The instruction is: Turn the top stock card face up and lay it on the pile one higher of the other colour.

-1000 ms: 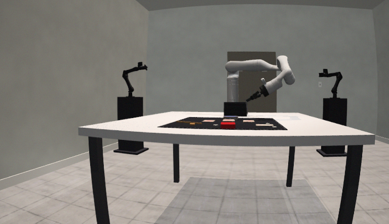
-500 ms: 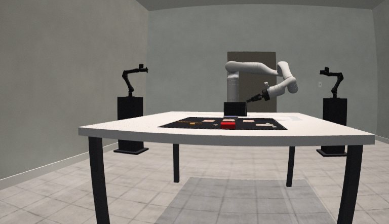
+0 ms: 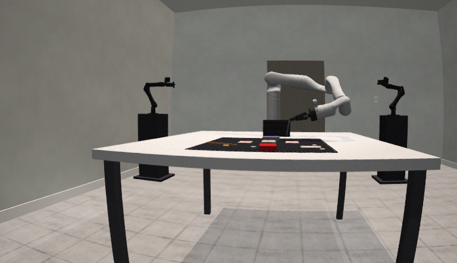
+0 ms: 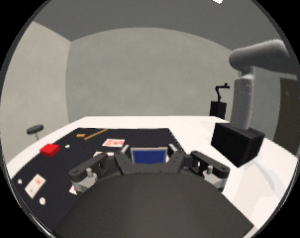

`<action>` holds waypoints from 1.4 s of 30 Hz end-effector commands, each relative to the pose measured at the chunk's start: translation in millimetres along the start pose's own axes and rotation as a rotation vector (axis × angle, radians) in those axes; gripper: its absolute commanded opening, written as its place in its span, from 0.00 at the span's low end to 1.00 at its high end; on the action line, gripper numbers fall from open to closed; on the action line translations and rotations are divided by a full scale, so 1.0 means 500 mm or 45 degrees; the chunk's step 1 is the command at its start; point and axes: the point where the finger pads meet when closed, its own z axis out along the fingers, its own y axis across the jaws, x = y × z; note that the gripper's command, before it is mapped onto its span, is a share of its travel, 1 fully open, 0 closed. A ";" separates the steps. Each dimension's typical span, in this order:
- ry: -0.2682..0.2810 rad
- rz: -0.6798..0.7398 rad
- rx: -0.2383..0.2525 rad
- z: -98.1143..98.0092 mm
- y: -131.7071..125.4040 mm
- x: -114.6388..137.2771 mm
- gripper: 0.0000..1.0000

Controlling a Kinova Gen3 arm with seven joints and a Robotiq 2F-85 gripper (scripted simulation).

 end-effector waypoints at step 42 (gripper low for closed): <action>0.046 -0.001 0.000 0.003 -0.002 -0.004 0.71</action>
